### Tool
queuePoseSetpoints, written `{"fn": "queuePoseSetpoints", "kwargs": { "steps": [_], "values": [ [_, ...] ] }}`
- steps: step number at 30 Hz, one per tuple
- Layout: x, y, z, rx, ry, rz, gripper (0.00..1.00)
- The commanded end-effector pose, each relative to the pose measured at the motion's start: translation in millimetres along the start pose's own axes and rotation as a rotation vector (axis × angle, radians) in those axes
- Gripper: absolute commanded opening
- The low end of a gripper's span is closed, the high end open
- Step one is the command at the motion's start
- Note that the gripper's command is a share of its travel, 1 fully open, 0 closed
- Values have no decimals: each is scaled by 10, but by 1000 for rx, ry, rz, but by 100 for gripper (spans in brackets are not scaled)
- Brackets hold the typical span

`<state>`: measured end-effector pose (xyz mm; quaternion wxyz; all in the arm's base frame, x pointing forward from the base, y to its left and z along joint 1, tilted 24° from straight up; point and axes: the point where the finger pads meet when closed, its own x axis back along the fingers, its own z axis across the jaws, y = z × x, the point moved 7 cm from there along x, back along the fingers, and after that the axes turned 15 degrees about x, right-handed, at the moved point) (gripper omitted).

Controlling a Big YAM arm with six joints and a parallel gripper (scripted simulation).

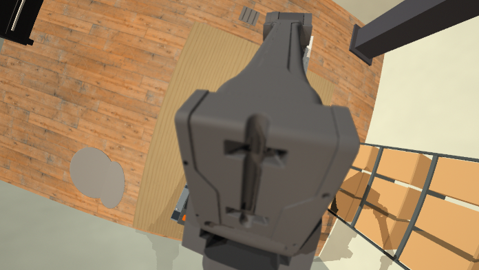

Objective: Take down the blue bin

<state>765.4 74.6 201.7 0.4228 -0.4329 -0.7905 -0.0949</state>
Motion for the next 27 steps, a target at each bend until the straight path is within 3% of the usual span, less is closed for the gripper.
{"fn": "queuePoseSetpoints", "kwargs": {
  "steps": [1, 19, 27],
  "values": [
    [50, -189, -260, -74, -14, -20, 100],
    [334, -401, -506, -203, -20, -135, 100],
    [536, -573, -655, -289, -25, -218, 100]
  ]
}}
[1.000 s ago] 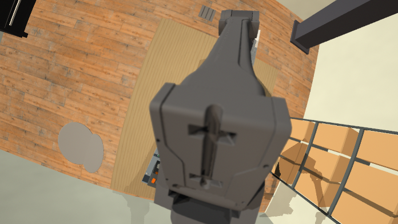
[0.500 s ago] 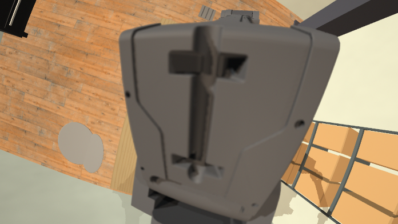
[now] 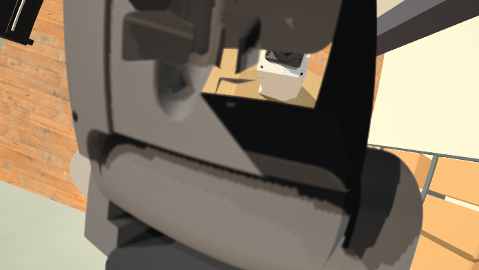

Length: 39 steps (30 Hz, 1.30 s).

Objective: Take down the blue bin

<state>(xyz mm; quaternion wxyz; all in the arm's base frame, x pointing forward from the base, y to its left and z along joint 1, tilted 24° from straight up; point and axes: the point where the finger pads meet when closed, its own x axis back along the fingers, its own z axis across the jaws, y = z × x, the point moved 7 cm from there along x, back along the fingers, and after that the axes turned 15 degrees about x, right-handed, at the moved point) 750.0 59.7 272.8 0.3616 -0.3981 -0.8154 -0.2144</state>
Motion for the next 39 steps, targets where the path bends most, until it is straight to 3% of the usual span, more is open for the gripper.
{"fn": "queuePoseSetpoints", "kwargs": {
  "steps": [1, 9, 24, 26, 39],
  "values": [
    [114, -162, -286, -90, -23, -42, 100],
    [314, -265, -424, -160, -27, -116, 100],
    [901, -646, -741, -344, -42, -337, 100],
    [901, -646, -741, -344, -42, -337, 100],
    [1475, -1131, -915, -496, -59, -566, 100]
  ]
}}
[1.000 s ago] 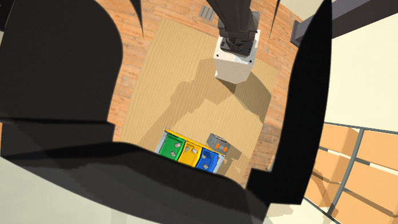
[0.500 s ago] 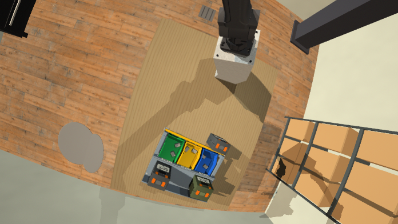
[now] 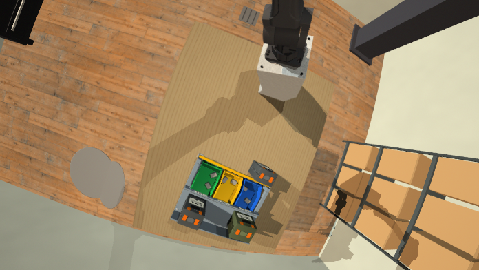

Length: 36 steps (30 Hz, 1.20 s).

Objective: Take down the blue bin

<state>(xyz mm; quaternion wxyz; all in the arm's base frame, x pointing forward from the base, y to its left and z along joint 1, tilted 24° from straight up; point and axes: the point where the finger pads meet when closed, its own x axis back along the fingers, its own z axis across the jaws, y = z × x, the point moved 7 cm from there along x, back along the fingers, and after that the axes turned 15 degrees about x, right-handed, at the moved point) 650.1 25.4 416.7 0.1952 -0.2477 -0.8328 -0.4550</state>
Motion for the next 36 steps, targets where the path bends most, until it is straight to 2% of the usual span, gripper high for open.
{"fn": "queuePoseSetpoints", "kwargs": {
  "steps": [1, 4, 19, 21, 35, 36],
  "values": [
    [248, -46, -263, -83, -38, -77, 100],
    [307, -56, -283, -93, -38, -96, 100],
    [1224, -332, -490, -232, -38, -392, 100],
    [1224, -332, -490, -232, -38, -392, 100],
    [2054, -778, -506, -314, -29, -673, 100],
    [1989, -803, -473, -296, -30, -655, 100]
  ]
}}
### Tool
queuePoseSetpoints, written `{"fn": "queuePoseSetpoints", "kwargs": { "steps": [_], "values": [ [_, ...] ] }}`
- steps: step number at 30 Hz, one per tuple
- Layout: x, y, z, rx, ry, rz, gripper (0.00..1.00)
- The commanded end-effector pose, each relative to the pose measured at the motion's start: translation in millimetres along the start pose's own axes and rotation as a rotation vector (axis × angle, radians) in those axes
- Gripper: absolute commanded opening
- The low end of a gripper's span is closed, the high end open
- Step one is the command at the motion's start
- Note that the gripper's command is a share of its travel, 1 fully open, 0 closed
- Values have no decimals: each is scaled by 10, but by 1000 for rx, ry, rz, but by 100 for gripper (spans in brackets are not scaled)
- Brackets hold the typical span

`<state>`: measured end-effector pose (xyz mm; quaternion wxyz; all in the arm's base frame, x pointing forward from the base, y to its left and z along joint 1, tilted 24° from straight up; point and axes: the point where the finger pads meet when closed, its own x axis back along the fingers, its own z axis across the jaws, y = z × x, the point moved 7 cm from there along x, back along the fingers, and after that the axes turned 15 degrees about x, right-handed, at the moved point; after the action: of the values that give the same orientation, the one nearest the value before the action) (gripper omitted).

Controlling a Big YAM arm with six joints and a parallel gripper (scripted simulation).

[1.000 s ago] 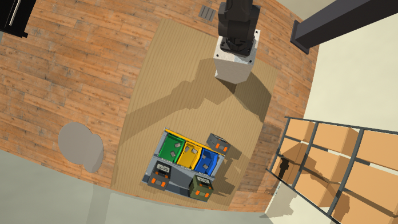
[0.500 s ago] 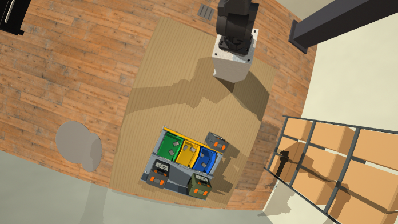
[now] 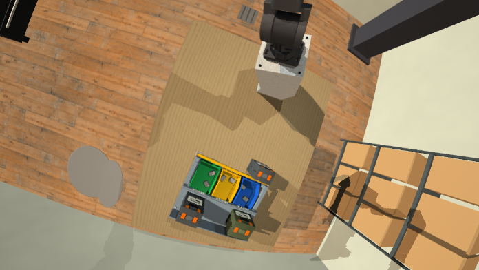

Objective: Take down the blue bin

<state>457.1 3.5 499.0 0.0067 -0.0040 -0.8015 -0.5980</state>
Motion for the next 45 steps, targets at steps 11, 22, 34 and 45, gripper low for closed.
{"fn": "queuePoseSetpoints", "kwargs": {
  "steps": [11, 22, 34, 45],
  "values": [
    [-374, -756, 288, 165, 51, 206, 100],
    [-789, -1219, 484, 380, 111, 376, 100],
    [-1052, -2328, 895, 692, 299, 661, 100],
    [-1062, -3061, 1158, 900, 471, 829, 100]
  ]
}}
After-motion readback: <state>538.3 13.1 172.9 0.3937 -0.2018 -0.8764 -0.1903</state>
